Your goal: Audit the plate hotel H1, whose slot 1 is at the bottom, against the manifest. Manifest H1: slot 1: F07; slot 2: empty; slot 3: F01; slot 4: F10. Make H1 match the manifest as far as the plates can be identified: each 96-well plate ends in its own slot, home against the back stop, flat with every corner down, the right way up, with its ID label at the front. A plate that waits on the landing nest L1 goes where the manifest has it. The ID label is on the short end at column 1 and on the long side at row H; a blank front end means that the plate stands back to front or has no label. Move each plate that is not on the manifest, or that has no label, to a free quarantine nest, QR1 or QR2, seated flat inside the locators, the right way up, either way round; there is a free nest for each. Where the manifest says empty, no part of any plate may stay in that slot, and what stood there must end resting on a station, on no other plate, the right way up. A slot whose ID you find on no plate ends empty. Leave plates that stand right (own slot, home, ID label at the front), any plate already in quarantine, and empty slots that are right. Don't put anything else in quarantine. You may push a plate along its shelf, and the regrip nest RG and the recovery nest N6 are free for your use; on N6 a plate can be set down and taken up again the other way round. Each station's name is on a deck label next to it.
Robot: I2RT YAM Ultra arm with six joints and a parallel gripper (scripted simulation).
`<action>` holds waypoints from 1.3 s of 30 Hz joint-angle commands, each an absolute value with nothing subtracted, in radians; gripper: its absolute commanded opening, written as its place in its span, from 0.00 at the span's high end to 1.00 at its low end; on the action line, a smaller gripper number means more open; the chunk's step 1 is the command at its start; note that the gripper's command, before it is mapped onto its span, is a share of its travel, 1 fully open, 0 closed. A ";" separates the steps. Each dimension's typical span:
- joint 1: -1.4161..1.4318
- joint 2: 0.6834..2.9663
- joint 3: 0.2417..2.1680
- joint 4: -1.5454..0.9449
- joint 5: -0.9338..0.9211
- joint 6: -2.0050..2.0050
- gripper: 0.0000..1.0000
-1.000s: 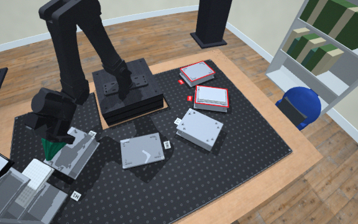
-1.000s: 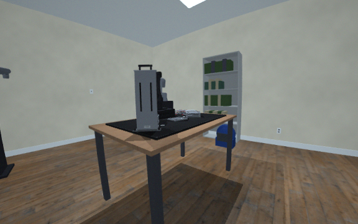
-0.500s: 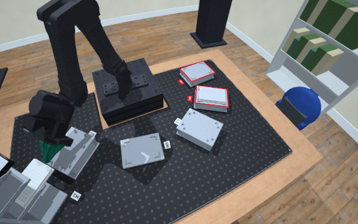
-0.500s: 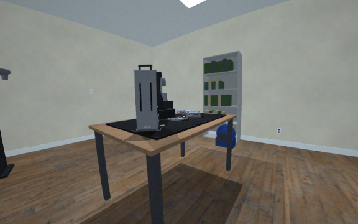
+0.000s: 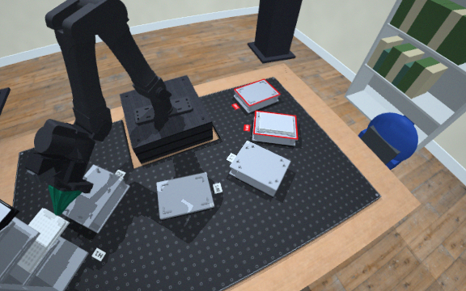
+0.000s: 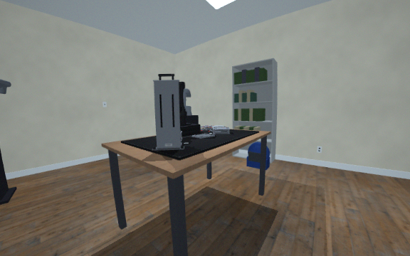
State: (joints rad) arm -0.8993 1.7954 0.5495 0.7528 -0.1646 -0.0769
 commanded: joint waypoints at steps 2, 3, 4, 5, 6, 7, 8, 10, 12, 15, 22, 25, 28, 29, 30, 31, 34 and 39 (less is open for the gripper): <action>-0.898 1.795 0.565 0.755 -0.164 -0.074 1.00; -0.897 1.797 0.568 0.754 -0.163 -0.074 1.00; -0.897 1.798 0.571 0.753 -0.163 -0.074 1.00; -0.897 1.800 0.573 0.752 -0.162 -0.074 1.00; -0.896 1.802 0.576 0.751 -0.162 -0.074 1.00; -0.896 1.803 0.579 0.750 -0.162 -0.073 1.00; -0.895 1.805 0.582 0.749 -0.161 -0.073 1.00; -0.894 1.809 0.587 0.747 -0.161 -0.073 1.00; -0.894 1.812 0.593 0.745 -0.160 -0.072 1.00; -0.893 1.816 0.598 0.743 -0.159 -0.072 1.00; -0.890 1.826 0.615 0.737 -0.157 -0.071 1.00; -0.889 1.831 0.623 0.734 -0.156 -0.070 1.00; -0.888 1.836 0.631 0.731 -0.155 -0.070 1.00; -0.888 1.838 0.634 0.730 -0.155 -0.070 1.00; -0.887 1.840 0.637 0.729 -0.154 -0.069 1.00; -0.887 1.841 0.639 0.728 -0.154 -0.069 1.00; -0.887 1.843 0.642 0.727 -0.154 -0.069 1.00; -0.885 1.851 0.656 0.722 -0.152 -0.068 1.00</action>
